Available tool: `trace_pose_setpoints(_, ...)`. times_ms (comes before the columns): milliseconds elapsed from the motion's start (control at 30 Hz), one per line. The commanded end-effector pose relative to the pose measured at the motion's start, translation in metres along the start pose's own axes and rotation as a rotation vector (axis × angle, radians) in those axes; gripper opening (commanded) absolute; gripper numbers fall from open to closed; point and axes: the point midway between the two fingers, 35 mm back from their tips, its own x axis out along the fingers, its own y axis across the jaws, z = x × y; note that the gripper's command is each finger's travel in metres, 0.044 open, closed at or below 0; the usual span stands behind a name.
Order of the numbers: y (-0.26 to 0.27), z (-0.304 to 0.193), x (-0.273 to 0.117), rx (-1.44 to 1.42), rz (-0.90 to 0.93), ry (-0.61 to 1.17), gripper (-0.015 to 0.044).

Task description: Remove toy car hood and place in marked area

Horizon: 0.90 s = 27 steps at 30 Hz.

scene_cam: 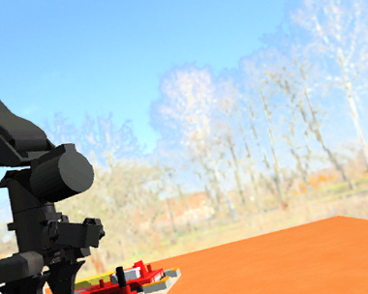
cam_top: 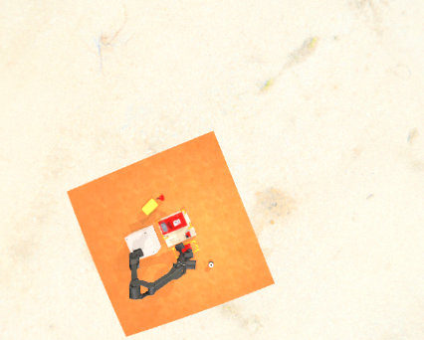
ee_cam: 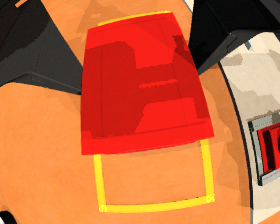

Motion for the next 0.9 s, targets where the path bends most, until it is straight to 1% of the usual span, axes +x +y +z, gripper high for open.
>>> trace_pose_setpoints(0, 0.0004, -0.0019, 0.0033, -0.004, 0.0, 0.006, 0.0)
trace_pose_setpoints(333, 0.0004, -0.0021, 0.0074, -0.004, 0.0, 0.006, 0.0)
trace_pose_setpoints(867, 0.0001, -0.0003, 0.0053, 0.0, 0.0, 0.001, 0.042)
